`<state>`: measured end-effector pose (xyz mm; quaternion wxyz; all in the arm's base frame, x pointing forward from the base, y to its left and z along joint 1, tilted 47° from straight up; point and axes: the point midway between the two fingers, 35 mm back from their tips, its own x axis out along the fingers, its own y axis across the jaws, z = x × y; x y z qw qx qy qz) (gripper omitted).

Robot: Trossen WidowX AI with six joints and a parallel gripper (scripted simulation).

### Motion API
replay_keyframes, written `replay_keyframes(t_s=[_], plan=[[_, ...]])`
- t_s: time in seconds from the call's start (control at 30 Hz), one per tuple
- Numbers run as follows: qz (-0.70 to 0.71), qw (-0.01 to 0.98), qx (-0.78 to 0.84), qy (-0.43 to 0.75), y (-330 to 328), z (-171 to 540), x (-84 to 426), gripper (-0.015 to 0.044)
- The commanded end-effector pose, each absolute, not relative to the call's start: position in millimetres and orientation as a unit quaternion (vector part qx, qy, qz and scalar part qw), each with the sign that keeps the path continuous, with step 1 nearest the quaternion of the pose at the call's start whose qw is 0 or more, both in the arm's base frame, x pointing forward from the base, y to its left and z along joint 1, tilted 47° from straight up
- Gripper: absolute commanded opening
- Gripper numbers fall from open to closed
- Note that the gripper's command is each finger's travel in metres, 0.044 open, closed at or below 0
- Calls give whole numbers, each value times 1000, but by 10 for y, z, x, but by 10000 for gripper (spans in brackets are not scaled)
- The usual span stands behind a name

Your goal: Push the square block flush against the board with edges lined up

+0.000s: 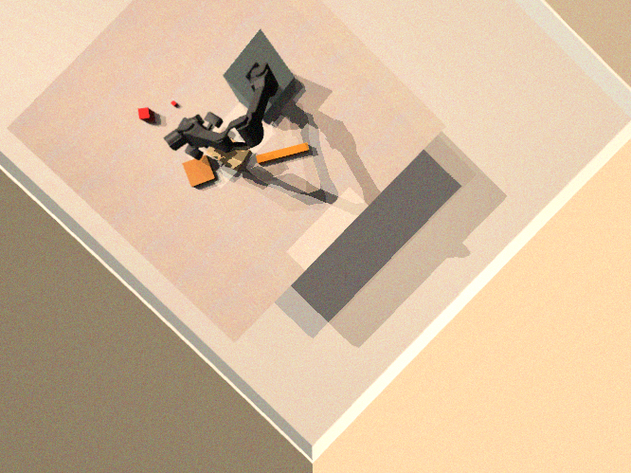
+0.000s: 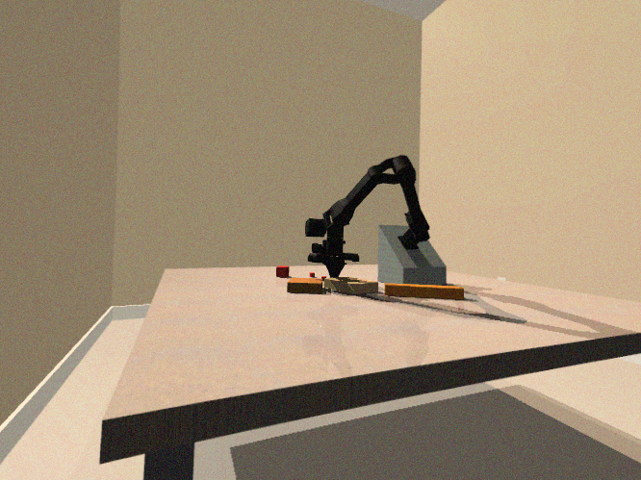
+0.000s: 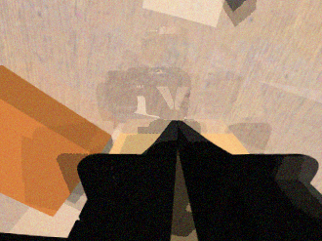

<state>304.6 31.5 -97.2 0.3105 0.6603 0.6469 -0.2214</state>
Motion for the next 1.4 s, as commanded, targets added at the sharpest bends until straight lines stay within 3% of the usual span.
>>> replay_keyframes(t_s=[0.0, 1.37], plan=[[-218, 306, 659, 652, 393, -940, 3012, 0], [-218, 306, 659, 652, 437, -898, 2999, 0]])
